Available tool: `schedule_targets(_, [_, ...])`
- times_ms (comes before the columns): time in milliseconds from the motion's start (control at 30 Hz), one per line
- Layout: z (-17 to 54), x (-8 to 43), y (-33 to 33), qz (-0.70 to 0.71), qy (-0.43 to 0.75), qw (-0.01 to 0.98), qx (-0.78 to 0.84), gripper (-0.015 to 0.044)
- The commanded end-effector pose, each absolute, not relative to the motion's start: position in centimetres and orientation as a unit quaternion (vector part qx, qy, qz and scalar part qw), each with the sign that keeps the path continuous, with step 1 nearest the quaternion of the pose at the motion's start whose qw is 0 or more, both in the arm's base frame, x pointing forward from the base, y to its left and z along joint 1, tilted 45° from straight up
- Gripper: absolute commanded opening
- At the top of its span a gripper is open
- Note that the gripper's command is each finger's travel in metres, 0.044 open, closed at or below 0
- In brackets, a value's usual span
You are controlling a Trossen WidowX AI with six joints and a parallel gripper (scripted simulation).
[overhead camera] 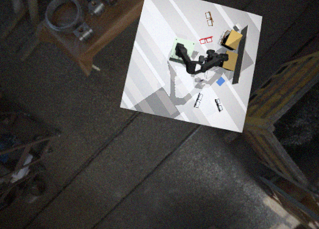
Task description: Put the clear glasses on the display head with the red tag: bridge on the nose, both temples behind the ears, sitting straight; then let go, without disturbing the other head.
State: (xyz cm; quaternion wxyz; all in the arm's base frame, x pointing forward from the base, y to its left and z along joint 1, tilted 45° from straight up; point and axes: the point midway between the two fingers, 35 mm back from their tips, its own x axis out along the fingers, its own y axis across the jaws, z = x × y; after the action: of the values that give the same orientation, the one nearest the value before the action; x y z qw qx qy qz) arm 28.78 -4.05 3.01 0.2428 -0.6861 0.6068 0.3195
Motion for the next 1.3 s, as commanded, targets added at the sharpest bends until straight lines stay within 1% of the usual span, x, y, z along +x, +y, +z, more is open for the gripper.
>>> schedule_targets(0, [4.4,28.2,-5.6,0.320,0.607,0.237,-0.688,0.0000])
schedule_targets(500, [9.2,25.8,-10.8,0.311,0.613,0.228,-0.690,0.0000])
schedule_targets(700, [8.9,25.8,-11.1,0.311,0.613,0.229,-0.690,0.0000])
schedule_targets(1100, [5.2,26.1,-14.9,0.310,0.613,0.228,-0.690,0.0000])
schedule_targets(1267, [5.0,26.1,-15.1,0.310,0.613,0.227,-0.690,0.0000])
